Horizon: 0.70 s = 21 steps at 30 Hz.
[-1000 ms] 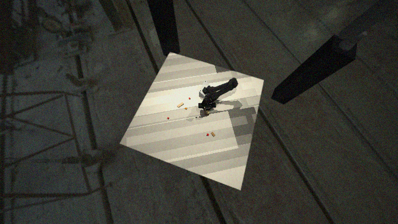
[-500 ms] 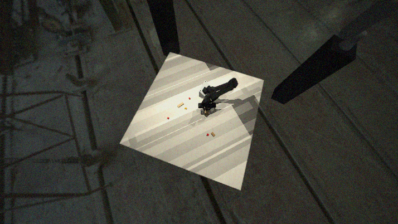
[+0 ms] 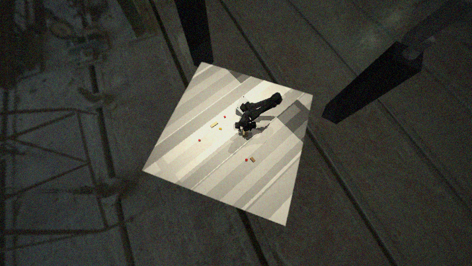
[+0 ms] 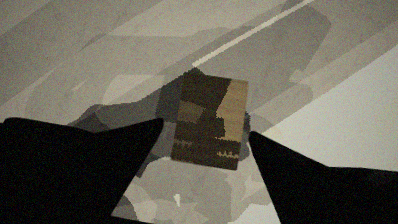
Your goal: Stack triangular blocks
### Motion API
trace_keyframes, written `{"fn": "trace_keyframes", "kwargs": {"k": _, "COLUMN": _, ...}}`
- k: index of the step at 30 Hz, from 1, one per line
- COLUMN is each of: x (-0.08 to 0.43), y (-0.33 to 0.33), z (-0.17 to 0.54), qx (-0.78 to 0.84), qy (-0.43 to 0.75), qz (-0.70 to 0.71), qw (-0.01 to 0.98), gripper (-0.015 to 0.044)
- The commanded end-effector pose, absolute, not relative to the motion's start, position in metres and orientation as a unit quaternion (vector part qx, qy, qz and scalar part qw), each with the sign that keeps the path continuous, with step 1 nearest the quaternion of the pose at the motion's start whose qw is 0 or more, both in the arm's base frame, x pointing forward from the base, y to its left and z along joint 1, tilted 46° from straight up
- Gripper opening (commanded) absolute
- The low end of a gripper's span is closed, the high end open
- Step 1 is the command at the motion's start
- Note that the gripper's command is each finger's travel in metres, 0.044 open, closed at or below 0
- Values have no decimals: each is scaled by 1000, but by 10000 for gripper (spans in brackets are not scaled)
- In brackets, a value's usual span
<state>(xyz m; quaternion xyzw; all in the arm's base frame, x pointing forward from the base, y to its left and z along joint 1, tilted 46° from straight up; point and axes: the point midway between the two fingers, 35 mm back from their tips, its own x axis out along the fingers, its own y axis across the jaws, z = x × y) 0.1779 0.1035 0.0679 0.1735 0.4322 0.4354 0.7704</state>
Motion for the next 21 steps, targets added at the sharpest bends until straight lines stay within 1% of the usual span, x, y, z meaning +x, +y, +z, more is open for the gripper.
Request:
{"fn": "trace_keyframes", "kwargs": {"k": 1, "x": 178, "y": 102, "z": 68, "qx": 172, "qy": 433, "qz": 434, "qw": 771, "gripper": 440}}
{"fn": "trace_keyframes", "kwargs": {"k": 7, "x": 174, "y": 59, "z": 77, "qx": 153, "qy": 454, "qz": 410, "qw": 776, "gripper": 440}}
{"fn": "trace_keyframes", "kwargs": {"k": 14, "x": 153, "y": 15, "z": 117, "qx": 169, "qy": 441, "qz": 430, "qw": 770, "gripper": 440}}
{"fn": "trace_keyframes", "kwargs": {"k": 21, "x": 150, "y": 12, "z": 123, "qx": 173, "qy": 435, "qz": 434, "qw": 770, "gripper": 440}}
